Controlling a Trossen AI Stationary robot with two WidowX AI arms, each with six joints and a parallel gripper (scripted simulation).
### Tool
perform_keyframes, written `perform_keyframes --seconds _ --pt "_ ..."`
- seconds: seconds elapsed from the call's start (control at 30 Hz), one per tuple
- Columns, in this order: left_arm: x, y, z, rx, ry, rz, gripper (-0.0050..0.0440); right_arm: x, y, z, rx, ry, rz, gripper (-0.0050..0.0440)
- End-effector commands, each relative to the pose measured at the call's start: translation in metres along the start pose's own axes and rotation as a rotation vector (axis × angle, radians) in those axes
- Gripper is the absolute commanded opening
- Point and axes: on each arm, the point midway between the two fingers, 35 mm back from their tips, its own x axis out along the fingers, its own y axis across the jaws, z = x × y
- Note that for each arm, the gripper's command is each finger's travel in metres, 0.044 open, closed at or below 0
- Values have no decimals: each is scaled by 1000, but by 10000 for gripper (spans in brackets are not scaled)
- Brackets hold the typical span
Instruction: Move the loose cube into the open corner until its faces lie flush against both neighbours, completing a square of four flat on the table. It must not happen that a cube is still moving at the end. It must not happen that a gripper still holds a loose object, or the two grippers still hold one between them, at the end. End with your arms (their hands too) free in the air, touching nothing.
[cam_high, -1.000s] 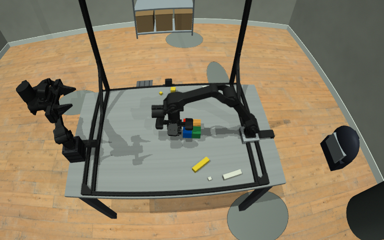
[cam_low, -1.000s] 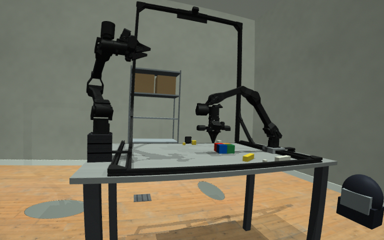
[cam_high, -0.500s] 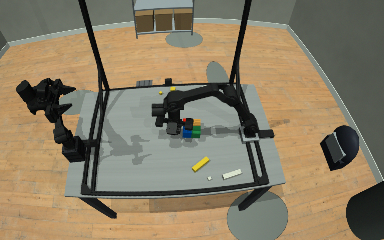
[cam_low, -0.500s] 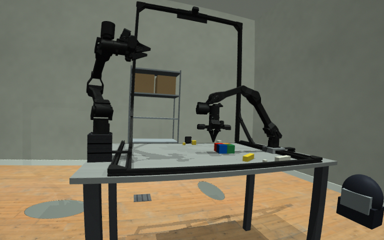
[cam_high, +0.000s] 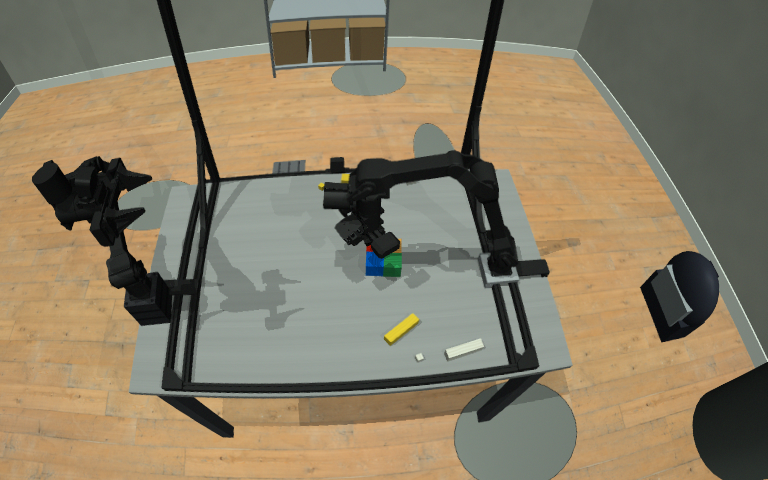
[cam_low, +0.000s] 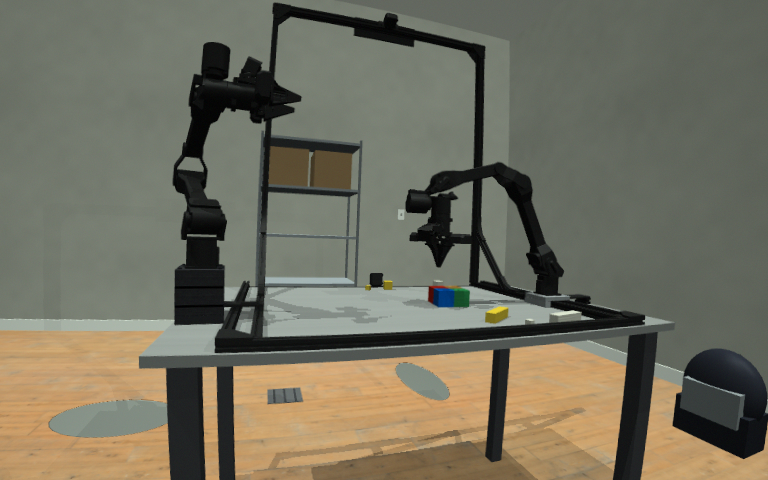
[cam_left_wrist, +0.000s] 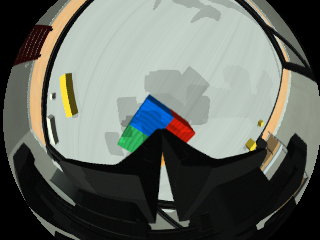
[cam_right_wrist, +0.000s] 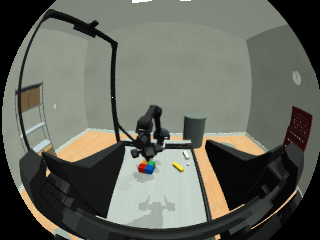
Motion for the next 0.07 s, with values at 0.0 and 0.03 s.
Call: perform_keyframes --seconds 0.0,0.03 --pt "-11 5 -18 240 -2 4 0 0 0 0 4 1 3 400" --pt "-14 6 -22 300 -2 4 0 0 0 0 4 1 3 400"
